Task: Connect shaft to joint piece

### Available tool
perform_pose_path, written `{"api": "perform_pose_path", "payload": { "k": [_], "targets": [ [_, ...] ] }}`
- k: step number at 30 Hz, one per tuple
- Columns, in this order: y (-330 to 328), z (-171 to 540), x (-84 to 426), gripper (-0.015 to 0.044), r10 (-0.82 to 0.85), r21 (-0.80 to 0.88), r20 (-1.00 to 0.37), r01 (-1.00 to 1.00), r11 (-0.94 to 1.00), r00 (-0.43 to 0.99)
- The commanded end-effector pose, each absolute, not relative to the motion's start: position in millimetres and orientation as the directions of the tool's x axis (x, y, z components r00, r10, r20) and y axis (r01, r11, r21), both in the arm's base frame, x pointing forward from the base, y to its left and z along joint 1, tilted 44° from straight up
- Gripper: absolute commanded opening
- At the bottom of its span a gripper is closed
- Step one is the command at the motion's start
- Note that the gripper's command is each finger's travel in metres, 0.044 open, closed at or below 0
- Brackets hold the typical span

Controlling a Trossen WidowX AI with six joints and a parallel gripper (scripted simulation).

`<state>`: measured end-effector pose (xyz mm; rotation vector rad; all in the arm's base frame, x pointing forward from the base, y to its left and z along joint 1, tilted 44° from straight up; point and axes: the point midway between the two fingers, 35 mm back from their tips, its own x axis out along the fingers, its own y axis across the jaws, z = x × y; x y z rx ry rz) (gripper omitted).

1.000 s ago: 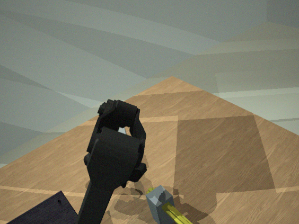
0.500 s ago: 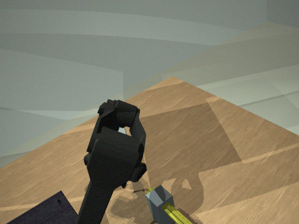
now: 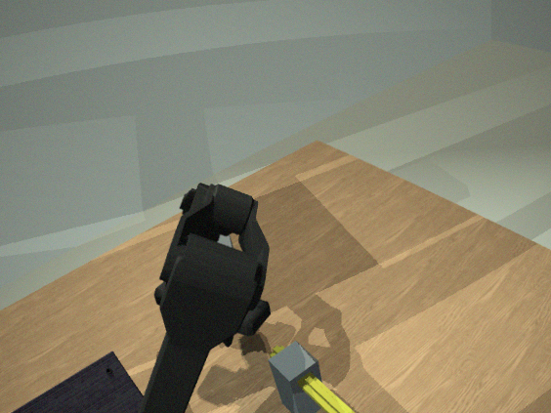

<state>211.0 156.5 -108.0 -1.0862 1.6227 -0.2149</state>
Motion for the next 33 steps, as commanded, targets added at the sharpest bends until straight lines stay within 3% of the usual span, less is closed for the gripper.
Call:
{"api": "perform_pose_path", "payload": {
  "k": [1,13,15,20,26,33],
  "targets": [
    [156.4,-108.5,211.4,0.0182,-0.733,-0.635,-0.679,-0.534,0.558,0.042],
    [156.4,-108.5,211.4,0.0182,-0.733,-0.635,-0.679,-0.534,0.558,0.042],
    [156.5,-108.0,211.0,0.0147,-0.733,-0.636,-0.679,-0.531,0.56,0.039],
    [156.5,-108.0,211.0,0.0147,-0.733,-0.636,-0.679,-0.531,0.56,0.039],
    [156.5,-108.0,211.0,0.0,-0.733,-0.636,-0.679,-0.531,0.56,0.039],
    [155.7,-107.3,211.7,0.0,-0.734,-0.629,-0.678,-0.551,0.548,0.044]
  ]
}}
